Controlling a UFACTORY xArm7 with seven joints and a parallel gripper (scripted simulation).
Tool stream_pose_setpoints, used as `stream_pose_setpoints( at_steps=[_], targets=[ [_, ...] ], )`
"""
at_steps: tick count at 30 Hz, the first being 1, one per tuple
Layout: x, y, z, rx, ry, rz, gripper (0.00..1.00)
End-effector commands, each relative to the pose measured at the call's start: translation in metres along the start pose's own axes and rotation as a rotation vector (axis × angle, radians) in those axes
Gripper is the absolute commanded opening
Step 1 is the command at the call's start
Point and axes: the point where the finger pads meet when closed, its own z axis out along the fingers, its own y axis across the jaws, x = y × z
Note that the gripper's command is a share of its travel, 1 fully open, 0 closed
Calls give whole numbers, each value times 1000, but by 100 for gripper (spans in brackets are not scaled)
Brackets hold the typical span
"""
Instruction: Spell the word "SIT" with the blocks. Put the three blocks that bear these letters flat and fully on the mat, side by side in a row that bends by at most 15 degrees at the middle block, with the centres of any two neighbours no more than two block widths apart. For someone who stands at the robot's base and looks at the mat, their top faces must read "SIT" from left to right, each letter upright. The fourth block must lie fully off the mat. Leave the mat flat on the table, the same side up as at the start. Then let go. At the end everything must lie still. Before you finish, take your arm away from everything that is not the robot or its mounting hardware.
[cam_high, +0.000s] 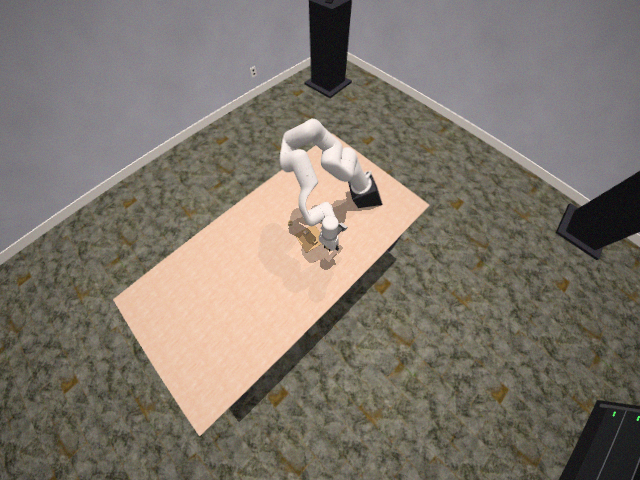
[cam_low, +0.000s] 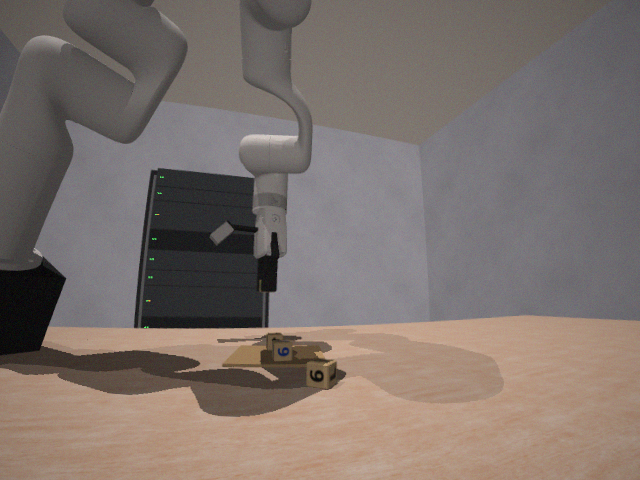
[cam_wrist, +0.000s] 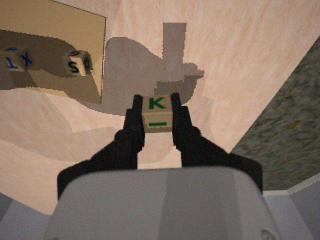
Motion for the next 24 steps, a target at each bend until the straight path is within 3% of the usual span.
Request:
stream_pose_setpoints(
  at_steps=[1, 24],
  targets=[
    [-1, -4, -2, -4, -3, 50, 21],
    [-1, -59, -2, -4, 4, 653, 21]
  ],
)
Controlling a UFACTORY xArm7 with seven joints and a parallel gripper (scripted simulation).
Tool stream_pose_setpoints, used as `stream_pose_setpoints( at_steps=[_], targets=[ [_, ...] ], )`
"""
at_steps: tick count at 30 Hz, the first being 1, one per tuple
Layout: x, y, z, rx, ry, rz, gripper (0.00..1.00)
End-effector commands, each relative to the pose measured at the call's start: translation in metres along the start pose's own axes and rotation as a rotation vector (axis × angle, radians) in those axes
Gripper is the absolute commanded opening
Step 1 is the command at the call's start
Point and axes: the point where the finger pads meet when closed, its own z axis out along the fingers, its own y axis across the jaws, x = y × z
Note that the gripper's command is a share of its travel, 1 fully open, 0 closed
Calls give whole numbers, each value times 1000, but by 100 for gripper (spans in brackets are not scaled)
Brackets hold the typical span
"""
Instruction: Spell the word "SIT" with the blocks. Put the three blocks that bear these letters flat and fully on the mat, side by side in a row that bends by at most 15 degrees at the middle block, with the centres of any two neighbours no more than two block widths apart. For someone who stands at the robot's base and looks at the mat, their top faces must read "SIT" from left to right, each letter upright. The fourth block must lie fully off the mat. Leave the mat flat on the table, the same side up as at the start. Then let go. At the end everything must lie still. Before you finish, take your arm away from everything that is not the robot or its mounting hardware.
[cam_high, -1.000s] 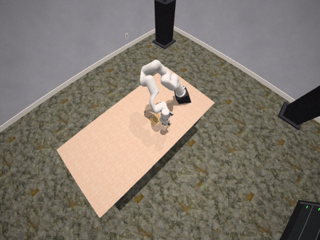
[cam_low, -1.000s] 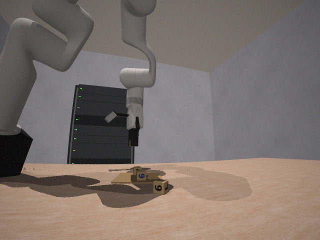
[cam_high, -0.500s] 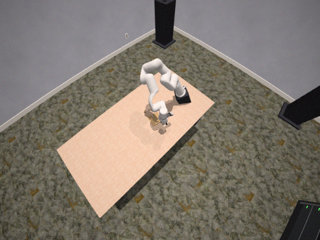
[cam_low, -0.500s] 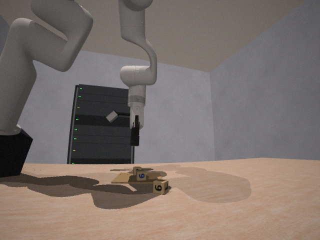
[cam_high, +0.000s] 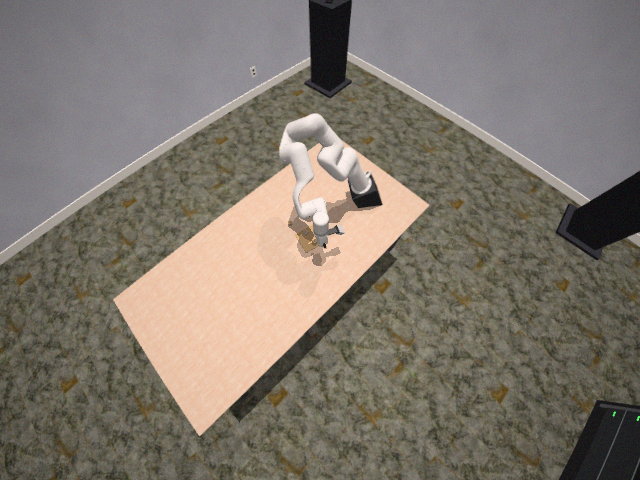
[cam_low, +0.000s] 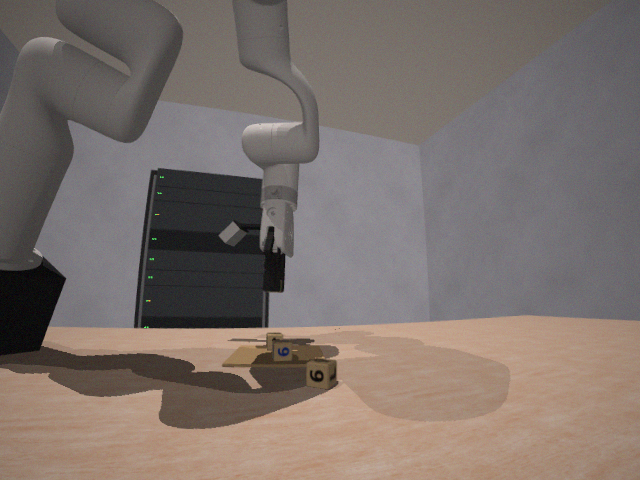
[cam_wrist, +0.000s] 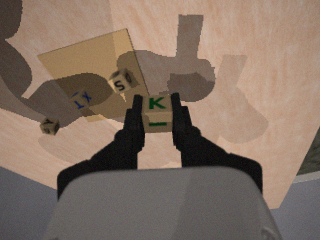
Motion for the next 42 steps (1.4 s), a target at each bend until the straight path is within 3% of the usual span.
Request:
stream_pose_setpoints(
  at_steps=[1, 42],
  targets=[
    [-5, -11, -3, -27, -14, 135, 21],
    [-34, -91, -4, -37, -4, 1144, 21]
  ],
)
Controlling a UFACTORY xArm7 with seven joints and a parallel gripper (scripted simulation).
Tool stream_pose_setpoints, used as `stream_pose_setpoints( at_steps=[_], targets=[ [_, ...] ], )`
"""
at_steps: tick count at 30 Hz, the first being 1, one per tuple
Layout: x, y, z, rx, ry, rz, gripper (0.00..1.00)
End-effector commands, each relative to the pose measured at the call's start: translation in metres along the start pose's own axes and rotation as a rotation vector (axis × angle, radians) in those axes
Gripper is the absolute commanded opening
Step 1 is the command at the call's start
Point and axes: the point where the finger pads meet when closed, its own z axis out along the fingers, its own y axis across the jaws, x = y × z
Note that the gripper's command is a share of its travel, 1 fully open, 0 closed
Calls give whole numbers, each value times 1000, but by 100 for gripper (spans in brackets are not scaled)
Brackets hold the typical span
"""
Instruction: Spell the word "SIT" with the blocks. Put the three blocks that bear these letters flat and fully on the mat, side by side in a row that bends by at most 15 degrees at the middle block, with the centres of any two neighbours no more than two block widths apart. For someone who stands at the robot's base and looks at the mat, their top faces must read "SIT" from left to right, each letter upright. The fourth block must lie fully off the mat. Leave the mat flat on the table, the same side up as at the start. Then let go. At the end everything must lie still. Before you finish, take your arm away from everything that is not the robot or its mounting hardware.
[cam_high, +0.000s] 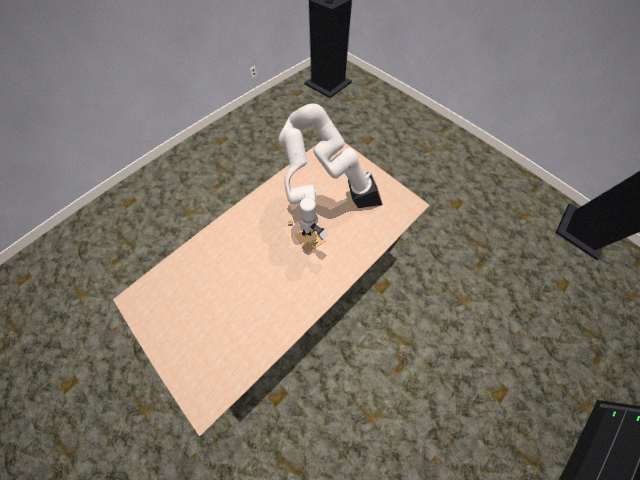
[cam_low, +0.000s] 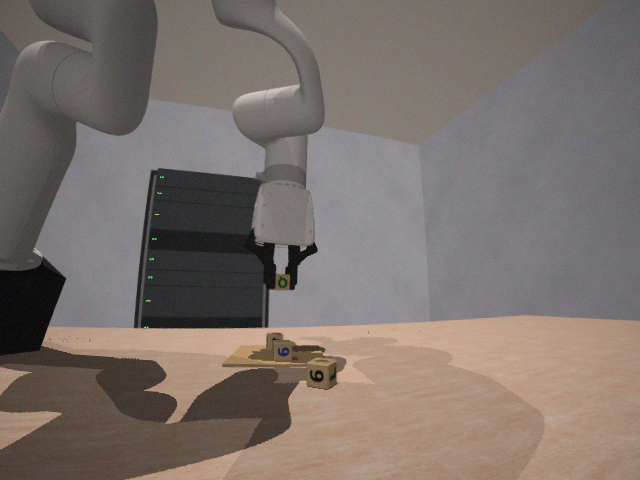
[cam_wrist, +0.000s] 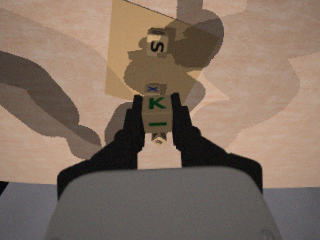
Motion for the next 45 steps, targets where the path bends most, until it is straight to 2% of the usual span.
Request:
stream_pose_setpoints(
  at_steps=[1, 7, 25, 34, 36, 45],
  targets=[
    [-9, -2, -2, -13, -3, 113, 21],
    [-12, -3, -2, -14, -2, 161, 21],
    [-12, -3, 2, -14, -2, 162, 21],
    [-12, -3, 34, -14, -2, 162, 21],
    [-12, -3, 34, -14, -2, 162, 21],
    [-12, -3, 75, -14, -2, 162, 21]
  ],
)
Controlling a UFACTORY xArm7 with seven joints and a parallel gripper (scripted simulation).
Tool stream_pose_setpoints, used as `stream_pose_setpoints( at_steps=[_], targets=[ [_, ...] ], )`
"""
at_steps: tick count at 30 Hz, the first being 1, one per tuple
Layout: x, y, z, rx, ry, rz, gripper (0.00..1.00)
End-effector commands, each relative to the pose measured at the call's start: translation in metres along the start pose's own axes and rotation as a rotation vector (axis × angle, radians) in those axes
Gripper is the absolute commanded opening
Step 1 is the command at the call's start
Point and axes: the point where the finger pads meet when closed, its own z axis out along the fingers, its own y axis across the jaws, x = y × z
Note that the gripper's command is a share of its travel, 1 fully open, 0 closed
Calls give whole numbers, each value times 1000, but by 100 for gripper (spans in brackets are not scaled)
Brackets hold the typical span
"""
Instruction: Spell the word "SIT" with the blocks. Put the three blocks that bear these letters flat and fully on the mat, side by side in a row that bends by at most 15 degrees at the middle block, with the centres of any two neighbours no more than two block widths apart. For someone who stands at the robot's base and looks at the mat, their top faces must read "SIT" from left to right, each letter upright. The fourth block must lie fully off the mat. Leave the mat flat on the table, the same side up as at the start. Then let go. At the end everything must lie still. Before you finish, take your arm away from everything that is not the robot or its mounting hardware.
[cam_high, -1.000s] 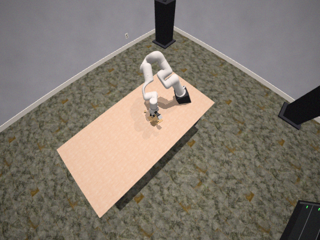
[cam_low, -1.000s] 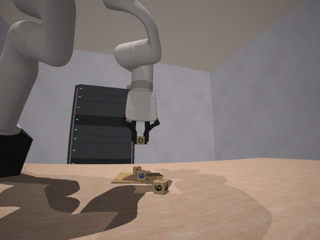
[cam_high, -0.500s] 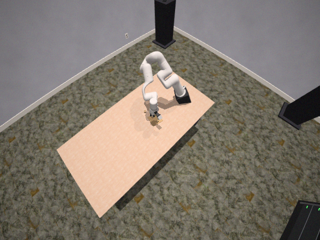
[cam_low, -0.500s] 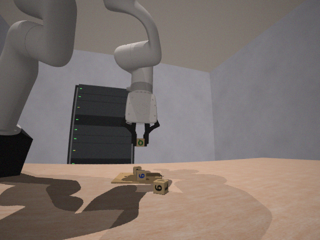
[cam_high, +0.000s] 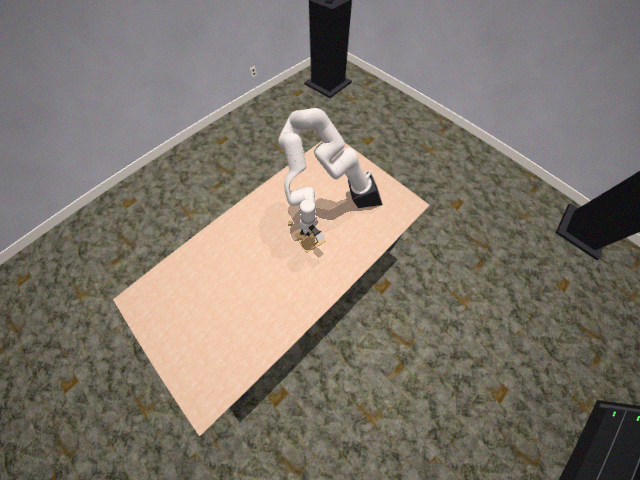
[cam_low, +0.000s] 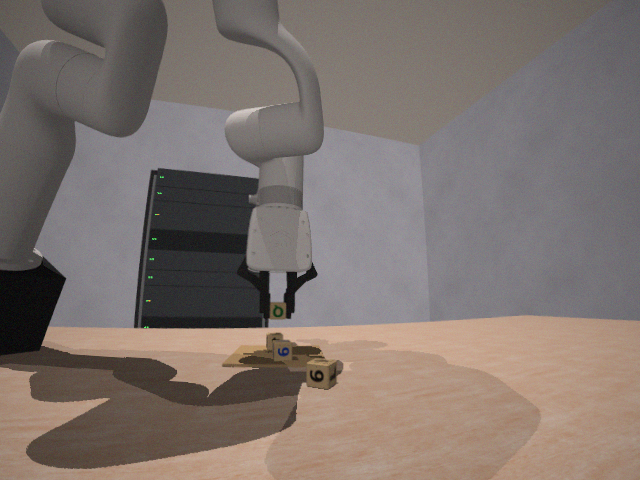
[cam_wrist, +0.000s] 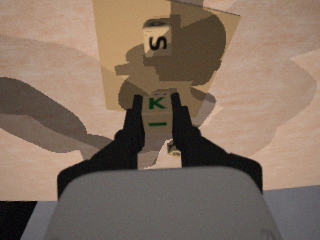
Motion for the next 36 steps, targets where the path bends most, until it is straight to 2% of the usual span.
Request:
stream_pose_setpoints(
  at_steps=[1, 6, 11, 36],
  targets=[
    [5, 5, 33, -1, 2, -1, 21],
    [5, 5, 45, -1, 2, -1, 21],
    [5, 5, 48, -1, 2, -1, 21],
    [5, 5, 49, -1, 2, -1, 21]
  ],
)
